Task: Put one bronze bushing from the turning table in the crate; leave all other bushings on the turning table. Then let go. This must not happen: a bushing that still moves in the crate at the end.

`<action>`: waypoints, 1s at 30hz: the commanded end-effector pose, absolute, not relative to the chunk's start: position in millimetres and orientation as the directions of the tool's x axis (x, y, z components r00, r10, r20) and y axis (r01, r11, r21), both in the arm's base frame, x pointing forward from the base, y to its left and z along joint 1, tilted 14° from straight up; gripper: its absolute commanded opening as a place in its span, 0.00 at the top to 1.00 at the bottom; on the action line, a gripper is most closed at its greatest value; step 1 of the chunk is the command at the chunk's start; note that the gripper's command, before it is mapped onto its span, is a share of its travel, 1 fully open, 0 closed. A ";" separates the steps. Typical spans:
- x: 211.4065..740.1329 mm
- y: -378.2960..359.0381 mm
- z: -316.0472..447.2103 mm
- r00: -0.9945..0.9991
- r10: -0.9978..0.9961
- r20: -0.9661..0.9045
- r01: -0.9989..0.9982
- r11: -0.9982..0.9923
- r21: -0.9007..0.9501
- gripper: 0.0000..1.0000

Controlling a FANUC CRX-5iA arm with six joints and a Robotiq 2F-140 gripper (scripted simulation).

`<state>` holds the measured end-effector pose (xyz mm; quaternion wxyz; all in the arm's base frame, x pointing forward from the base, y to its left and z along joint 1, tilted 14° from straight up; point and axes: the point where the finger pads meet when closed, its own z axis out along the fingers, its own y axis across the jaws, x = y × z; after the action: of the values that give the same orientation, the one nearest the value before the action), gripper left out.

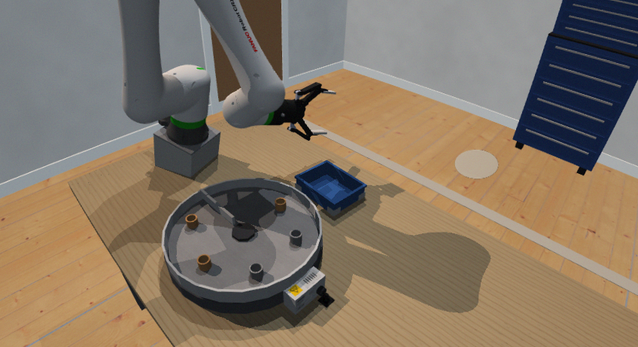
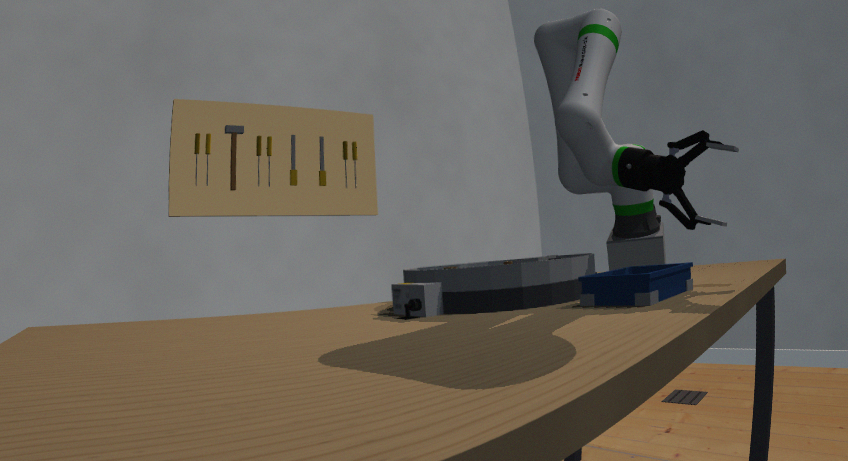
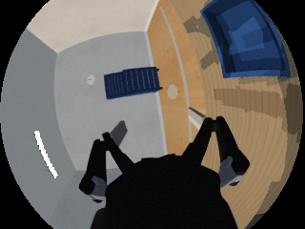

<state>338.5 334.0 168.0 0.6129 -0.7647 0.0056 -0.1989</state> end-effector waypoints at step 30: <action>318.5 53.0 160.8 0.546 0.683 0.485 0.835 -0.491 -0.249 0.00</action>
<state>322.1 82.2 162.4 0.2789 -0.8544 -0.4046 -0.1687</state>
